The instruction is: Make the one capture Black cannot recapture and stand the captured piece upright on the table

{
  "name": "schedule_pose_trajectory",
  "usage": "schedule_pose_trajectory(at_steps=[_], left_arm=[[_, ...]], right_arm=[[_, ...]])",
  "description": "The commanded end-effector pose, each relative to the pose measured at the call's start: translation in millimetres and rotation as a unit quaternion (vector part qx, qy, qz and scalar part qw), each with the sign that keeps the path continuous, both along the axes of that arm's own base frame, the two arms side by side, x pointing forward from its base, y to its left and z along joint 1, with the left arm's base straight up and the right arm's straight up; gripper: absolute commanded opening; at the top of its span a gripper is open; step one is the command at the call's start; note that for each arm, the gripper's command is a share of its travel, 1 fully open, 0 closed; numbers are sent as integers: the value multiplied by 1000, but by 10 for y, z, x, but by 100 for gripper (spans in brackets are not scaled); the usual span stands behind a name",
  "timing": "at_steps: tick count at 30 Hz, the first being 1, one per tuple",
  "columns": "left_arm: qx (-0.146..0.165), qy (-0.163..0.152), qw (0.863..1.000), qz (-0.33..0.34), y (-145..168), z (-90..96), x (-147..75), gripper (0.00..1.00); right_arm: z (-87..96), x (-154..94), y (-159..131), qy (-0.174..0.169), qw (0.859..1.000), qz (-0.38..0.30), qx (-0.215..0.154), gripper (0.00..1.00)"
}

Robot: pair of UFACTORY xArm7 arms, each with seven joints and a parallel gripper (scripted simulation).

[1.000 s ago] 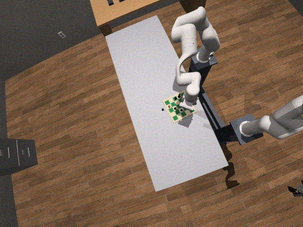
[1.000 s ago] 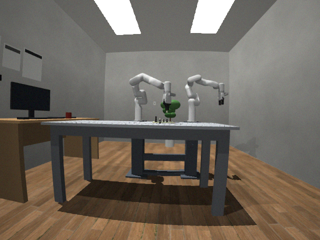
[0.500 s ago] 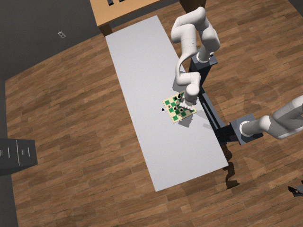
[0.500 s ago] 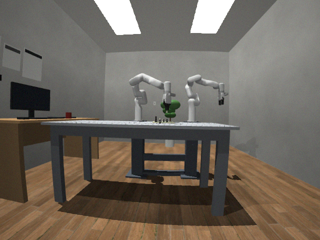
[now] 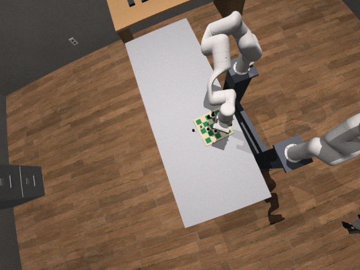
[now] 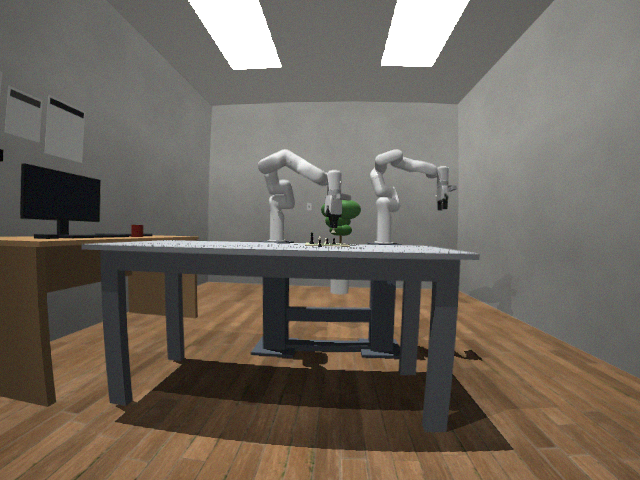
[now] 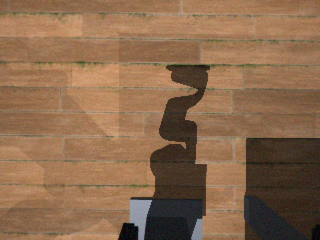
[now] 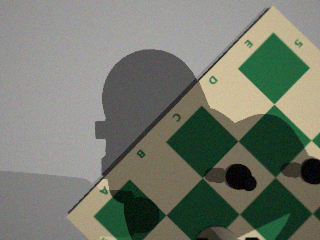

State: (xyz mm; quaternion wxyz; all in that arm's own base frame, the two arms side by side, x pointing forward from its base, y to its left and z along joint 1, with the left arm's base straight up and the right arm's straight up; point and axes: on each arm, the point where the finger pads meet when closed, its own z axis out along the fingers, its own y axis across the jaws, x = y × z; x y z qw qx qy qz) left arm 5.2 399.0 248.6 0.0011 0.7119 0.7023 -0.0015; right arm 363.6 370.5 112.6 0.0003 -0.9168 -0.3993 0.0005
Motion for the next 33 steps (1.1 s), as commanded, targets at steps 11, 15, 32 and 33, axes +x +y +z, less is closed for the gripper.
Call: schedule_pose_trajectory(at_steps=[11,15,32,33], left_arm=[[2,0,1000,0,9,14,2,100],[2,0,1000,0,9,14,2,100],[2,0,1000,0,9,14,2,100],[2,0,1000,0,9,14,2,100]], right_arm=[[-498,28,9,-2,1000,0,1,0],[-533,29,8,-2,1000,0,1,0],[-535,29,8,-2,1000,0,1,0],[-535,29,8,-2,1000,0,1,0]])
